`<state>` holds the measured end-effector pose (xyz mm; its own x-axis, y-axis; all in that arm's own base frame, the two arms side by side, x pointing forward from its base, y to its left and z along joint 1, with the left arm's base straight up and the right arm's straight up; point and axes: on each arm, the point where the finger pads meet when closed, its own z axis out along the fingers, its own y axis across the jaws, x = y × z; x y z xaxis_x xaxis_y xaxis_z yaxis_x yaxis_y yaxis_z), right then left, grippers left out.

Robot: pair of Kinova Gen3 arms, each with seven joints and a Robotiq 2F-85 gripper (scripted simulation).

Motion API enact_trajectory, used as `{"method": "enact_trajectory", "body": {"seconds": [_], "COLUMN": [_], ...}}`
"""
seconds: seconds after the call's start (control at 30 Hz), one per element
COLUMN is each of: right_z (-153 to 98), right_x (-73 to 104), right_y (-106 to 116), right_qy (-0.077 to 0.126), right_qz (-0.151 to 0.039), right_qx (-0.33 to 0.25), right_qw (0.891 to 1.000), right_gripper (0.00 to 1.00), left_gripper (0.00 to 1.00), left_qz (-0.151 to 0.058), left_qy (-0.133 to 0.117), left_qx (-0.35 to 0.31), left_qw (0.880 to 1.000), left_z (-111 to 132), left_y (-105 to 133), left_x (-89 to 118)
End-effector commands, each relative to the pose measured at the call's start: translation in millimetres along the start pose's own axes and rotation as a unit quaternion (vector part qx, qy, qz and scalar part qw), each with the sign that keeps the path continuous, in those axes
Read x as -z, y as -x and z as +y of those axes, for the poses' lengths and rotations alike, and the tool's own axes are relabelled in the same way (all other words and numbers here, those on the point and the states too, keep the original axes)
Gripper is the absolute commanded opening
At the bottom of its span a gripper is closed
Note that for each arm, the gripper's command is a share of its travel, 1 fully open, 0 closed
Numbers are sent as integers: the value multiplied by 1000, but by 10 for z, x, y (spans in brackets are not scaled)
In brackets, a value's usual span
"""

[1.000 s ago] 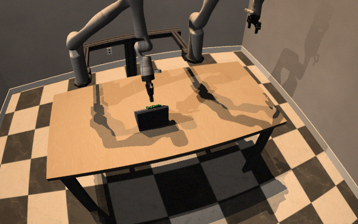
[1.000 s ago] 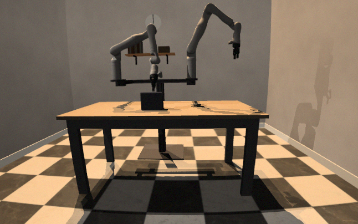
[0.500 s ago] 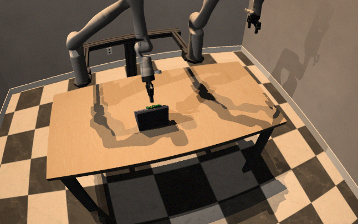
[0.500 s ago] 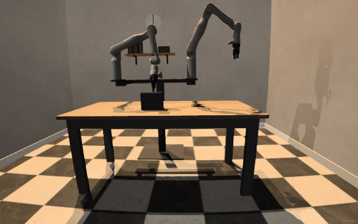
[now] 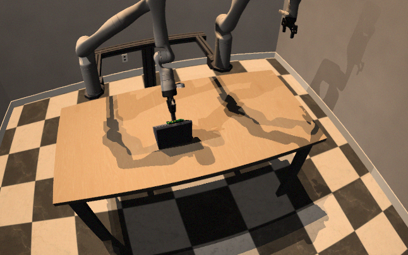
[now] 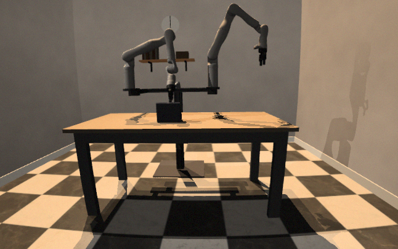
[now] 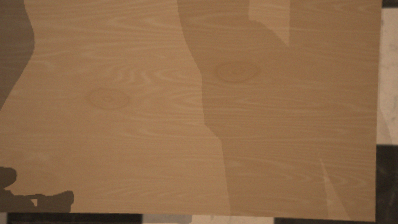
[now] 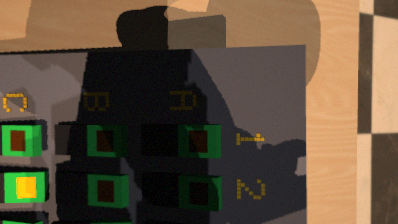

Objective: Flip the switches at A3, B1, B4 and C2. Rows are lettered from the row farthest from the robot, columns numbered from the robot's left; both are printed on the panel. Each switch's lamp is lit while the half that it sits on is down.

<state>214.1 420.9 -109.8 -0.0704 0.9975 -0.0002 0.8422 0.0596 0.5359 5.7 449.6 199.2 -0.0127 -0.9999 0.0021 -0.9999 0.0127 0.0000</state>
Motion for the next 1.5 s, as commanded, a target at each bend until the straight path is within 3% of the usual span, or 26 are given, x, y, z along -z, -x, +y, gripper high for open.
{"method": "enact_trajectory", "body": {"seconds": [0.0, 1.17, 1.47], "right_z": [5, 5, 5], "right_x": [4, -53, 116], "right_y": [-6, -6, -5], "right_qy": [0, 0, 0], "right_qz": [1, 1, 1], "right_qx": [0, 0, 0], "right_qw": [1000, 1000, 1000], "right_gripper": [99, 99, 99], "left_gripper": [1000, 1000, 1000], "left_qz": [-1, -1, -1], "left_qy": [0, 0, 0], "left_qx": [0, 0, 0], "left_qw": [1000, 1000, 1000], "left_z": [0, 0, 0], "left_y": [4, 4, 4], "left_x": [9, 9, 9]}}
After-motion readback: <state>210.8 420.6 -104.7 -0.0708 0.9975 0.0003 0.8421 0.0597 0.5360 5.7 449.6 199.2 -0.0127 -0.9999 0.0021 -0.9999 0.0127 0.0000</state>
